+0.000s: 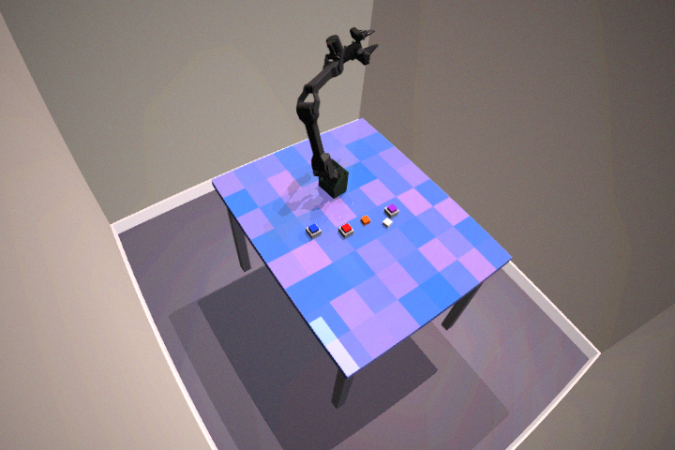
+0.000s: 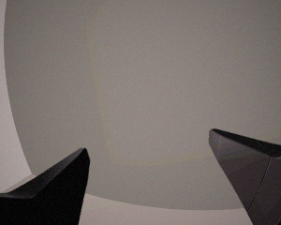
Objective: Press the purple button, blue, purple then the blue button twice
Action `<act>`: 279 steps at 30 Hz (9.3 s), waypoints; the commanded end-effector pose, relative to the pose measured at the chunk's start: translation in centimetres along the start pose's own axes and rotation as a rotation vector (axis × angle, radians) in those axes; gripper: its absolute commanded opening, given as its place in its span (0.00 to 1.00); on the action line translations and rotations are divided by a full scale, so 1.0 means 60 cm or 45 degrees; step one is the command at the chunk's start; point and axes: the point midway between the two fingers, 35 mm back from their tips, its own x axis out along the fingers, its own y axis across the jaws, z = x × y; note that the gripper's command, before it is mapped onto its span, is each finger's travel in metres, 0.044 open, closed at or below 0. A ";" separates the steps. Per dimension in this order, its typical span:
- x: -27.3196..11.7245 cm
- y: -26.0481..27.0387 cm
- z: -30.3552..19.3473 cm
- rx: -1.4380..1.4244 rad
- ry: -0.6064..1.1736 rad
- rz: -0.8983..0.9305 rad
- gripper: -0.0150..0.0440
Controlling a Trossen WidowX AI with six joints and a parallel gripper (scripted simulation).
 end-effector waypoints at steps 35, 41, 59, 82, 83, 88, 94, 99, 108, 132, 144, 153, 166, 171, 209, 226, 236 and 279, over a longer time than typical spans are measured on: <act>-0.170 -0.397 0.818 -0.509 -0.391 -1.918 0.93; -0.307 -0.445 0.879 -0.375 -0.193 -2.280 0.93; -0.444 -0.528 0.910 -0.212 0.034 -2.519 0.75; -0.461 -0.561 0.912 -0.212 0.033 -2.522 0.29; -0.461 -0.562 0.912 -0.212 0.033 -2.522 0.29; -0.466 -0.573 0.914 -0.212 0.033 -2.522 0.29; -0.472 -0.587 0.916 -0.212 0.032 -2.522 0.29; -0.478 -0.600 0.917 -0.212 0.032 -2.523 0.29; -0.483 -0.610 0.918 -0.212 0.032 -2.523 0.29; -0.461 -0.561 0.912 -0.212 0.033 -2.522 0.29; -0.420 -0.468 0.901 -0.211 0.035 -2.519 0.29; -0.519 -0.400 0.947 -0.210 0.056 -2.475 0.29; -0.807 -0.278 0.934 -0.225 0.052 -2.457 0.29; -0.909 -0.249 0.873 -0.223 0.044 -2.495 0.29; -1.028 -0.354 0.823 -0.213 0.038 -2.547 0.29; -1.040 -0.376 0.824 -0.214 0.038 -2.550 0.29; -1.040 -0.376 0.824 -0.214 0.038 -2.550 0.29; -0.655 -0.327 0.963 -0.254 0.069 -2.409 0.29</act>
